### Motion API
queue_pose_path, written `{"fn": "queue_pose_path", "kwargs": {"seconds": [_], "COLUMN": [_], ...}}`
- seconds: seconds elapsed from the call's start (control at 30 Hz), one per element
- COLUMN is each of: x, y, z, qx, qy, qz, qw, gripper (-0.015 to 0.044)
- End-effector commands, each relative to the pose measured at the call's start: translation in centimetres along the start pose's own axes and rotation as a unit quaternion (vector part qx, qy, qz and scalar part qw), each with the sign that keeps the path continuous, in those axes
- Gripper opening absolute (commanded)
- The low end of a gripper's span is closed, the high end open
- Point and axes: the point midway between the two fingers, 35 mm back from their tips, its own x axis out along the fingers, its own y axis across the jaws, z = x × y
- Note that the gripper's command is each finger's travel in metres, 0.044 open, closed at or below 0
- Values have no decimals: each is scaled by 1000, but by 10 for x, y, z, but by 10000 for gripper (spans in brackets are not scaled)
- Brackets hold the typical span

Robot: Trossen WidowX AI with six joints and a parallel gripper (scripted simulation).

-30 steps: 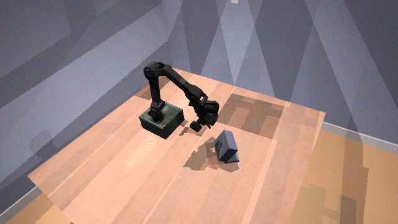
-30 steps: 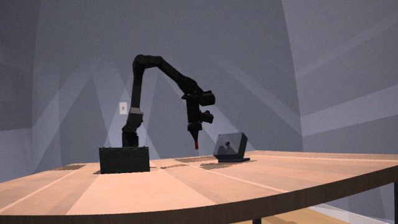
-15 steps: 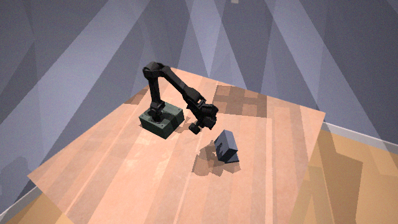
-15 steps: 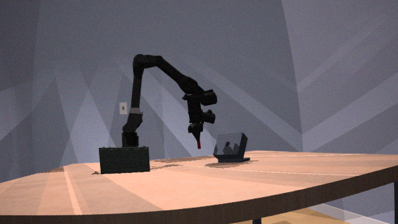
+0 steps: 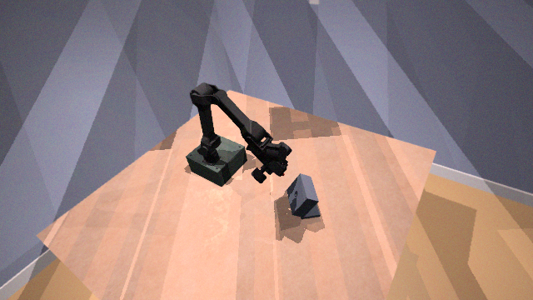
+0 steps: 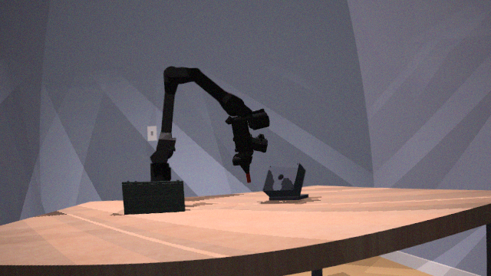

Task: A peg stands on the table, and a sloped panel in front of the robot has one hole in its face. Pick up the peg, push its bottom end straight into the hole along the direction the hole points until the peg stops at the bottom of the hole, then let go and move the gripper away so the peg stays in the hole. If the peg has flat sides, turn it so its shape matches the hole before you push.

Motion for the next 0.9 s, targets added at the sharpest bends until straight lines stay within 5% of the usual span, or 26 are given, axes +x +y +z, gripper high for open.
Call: {"fn": "queue_pose_path", "kwargs": {"seconds": [0.0,0.87], "x": [-2,-14], "y": [-3,-21], "z": [3,21], "qx": [14,69], "qy": [-5,-35], "qz": [13,72], "qw": [1000,994], "gripper": [0,0]}}
